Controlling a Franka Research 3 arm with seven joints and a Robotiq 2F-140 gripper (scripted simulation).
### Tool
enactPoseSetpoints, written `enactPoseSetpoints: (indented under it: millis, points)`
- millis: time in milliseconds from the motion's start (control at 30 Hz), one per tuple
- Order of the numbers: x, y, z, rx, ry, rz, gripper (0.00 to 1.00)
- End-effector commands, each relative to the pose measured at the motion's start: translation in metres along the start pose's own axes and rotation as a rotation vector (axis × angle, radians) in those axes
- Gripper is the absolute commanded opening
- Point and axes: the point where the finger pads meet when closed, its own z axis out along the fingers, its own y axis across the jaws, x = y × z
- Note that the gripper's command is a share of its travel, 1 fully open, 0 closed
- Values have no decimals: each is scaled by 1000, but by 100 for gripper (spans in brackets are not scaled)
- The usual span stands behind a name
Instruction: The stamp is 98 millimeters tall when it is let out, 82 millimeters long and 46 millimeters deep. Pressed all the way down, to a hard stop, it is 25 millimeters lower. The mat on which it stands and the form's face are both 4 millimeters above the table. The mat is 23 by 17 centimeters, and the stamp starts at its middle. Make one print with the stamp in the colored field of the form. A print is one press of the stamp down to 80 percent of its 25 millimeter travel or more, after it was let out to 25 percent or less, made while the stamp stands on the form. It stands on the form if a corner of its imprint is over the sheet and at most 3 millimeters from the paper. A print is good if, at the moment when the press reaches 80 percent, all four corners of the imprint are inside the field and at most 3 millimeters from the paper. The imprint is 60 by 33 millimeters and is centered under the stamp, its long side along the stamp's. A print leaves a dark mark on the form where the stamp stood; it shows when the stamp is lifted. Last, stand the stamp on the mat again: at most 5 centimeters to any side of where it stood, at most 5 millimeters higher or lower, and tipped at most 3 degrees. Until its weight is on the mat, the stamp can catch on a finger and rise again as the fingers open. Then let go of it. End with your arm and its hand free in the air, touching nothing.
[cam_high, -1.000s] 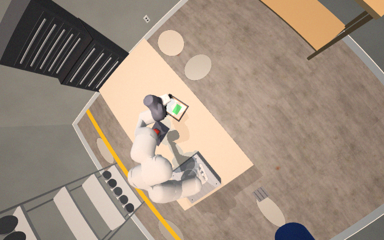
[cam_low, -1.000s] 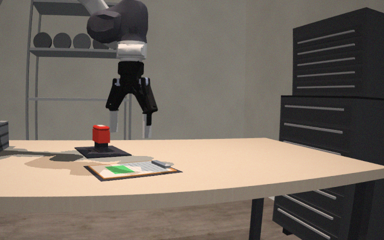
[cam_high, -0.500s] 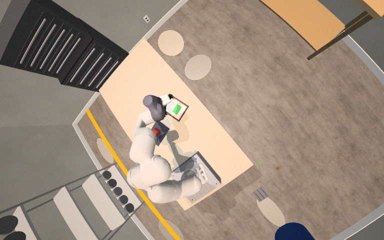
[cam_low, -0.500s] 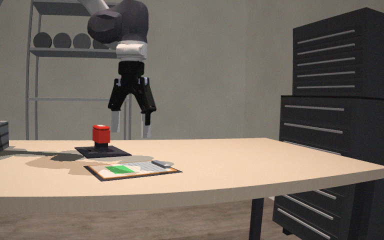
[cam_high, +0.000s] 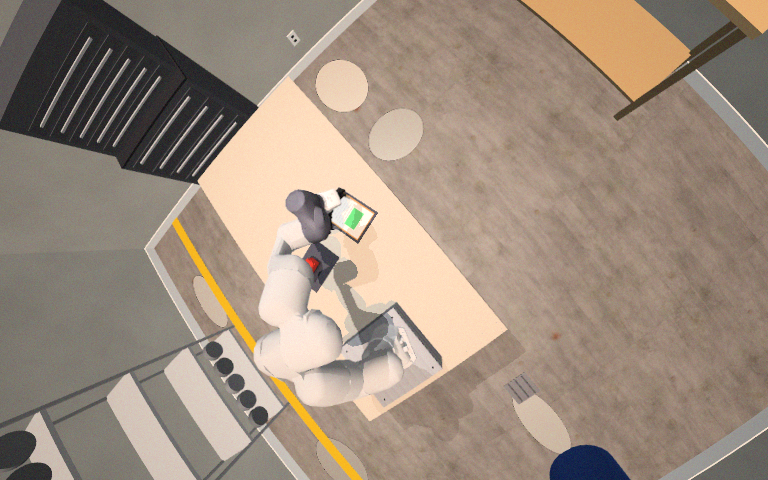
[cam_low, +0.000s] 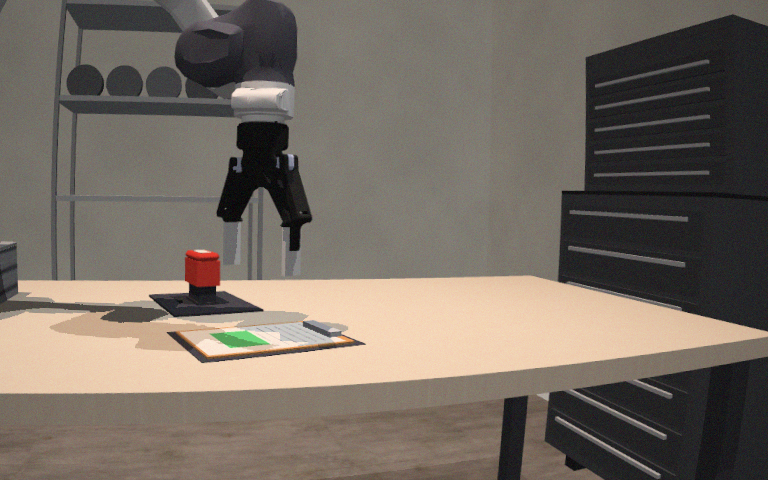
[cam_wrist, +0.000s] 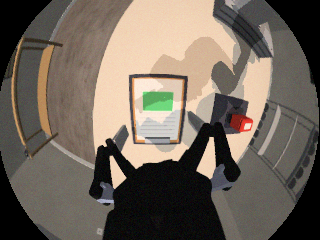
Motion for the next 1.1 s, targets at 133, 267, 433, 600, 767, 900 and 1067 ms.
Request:
enactPoseSetpoints:
  millis: [133,267,433,600,767,900,1067]
  points:
    - [-1,-1,0,2,-2,9,100]
    - [-1,-1,-1,2,-2,6,100]
    - [-4,0,-24,-4,-8,-314,100]
    - [-5,0,-57,13,-8,-461,100]
    - [-2,-1,-100,44,-4,-612,100]
    - [-1,-1,-104,65,-4,-724,100]
    - [-2,-1,-104,61,5,-861,51]
